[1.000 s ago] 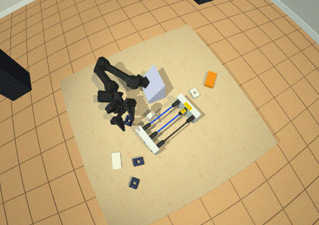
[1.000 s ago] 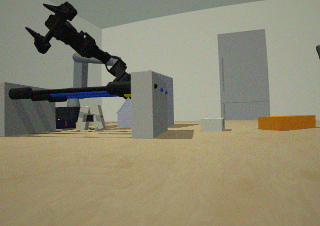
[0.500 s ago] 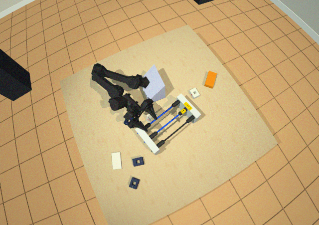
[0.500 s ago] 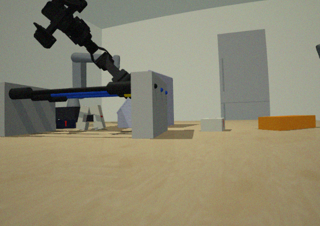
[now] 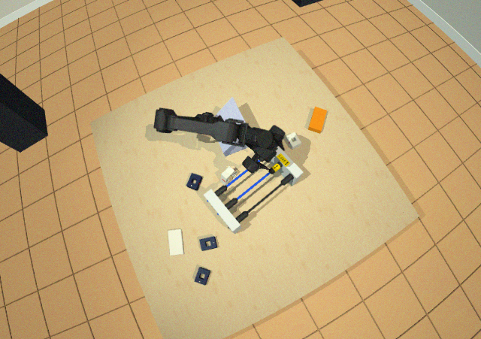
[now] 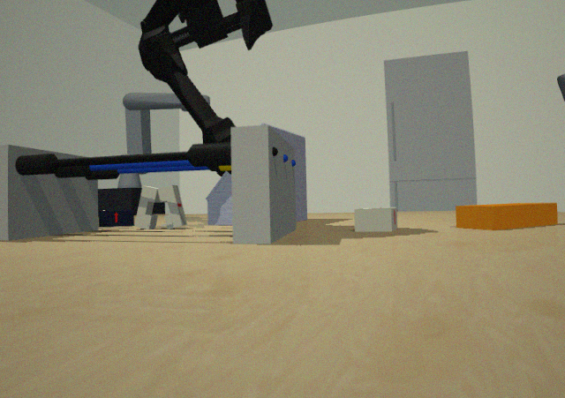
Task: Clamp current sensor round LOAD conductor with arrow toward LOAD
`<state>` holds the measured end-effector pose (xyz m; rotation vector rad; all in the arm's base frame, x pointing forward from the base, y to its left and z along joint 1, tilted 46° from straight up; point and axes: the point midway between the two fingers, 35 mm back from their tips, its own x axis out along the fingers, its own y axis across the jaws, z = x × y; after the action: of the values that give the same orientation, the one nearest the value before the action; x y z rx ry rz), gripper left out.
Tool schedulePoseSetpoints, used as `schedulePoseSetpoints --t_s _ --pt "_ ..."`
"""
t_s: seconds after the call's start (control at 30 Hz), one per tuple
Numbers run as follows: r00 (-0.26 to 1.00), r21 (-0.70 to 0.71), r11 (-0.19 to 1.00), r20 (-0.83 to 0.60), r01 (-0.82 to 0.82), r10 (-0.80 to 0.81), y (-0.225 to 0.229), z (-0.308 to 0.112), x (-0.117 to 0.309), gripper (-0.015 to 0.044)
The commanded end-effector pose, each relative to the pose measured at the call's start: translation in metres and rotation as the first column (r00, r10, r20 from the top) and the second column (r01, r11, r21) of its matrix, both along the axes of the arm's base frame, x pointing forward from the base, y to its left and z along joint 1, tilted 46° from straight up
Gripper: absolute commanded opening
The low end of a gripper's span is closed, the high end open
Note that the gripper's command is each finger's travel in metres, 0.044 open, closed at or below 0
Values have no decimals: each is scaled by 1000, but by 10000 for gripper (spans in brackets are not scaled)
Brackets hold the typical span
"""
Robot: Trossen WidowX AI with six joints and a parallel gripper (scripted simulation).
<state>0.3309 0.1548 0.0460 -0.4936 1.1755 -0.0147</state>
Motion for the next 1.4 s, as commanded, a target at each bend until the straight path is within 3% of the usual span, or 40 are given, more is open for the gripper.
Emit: schedulePoseSetpoints --t_s 0.0,0.13,0.83,1.03,1.2,1.37 --pt "989 -215 974 -141 -67 37 14 -37 -26 440" --pt "974 -349 928 -218 -133 57 21 -56 -42 440" --pt "974 -352 927 -220 -129 52 18 -54 -42 440" --pt "951 -427 904 -287 -18 -117 -74 -10 -48 440" --pt "895 -487 871 -354 70 -270 -151 27 -79 440" --pt "873 -502 860 -374 92 -312 -171 37 -91 440"
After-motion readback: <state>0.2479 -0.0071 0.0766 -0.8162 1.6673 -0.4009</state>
